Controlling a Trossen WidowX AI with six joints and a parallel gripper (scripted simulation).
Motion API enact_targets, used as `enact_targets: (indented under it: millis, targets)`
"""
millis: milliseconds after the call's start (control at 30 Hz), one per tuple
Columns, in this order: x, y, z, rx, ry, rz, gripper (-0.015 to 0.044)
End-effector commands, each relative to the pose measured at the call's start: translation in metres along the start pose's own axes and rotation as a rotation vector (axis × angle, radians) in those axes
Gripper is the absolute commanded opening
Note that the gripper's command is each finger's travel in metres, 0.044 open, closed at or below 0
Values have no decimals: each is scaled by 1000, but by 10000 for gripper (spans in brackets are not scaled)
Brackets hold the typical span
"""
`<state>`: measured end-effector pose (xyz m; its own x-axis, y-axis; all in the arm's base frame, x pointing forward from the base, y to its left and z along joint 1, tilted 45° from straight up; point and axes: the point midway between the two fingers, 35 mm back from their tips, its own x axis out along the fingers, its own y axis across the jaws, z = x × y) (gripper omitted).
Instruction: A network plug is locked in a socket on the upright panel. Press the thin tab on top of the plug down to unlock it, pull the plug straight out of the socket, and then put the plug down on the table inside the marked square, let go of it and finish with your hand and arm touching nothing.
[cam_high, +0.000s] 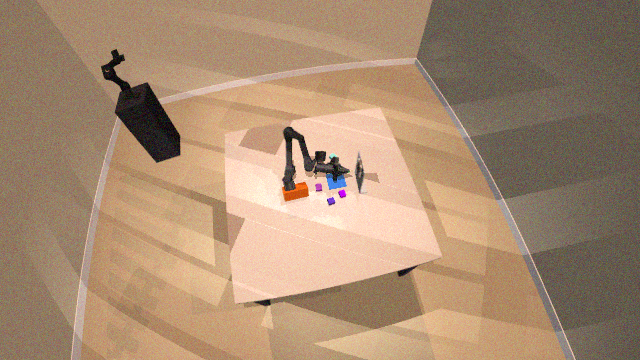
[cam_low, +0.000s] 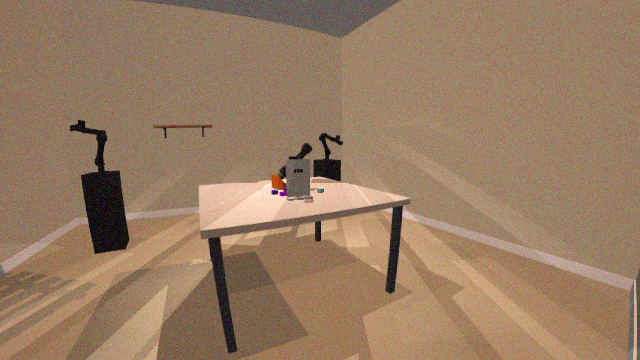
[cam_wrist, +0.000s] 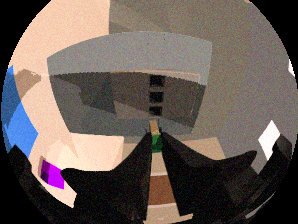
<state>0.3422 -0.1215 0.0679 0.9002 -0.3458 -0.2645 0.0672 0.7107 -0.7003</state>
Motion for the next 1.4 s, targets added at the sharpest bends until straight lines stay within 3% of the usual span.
enact_targets:
  millis: [0, 667, 1367]
  targets:
    - [-2, -2, 1, -3, -7, -4, 0]
    - [-11, -1, -6, 0, 0, 0, 0]
    - [-24, -42, -2, -3, -3, -1, 0]
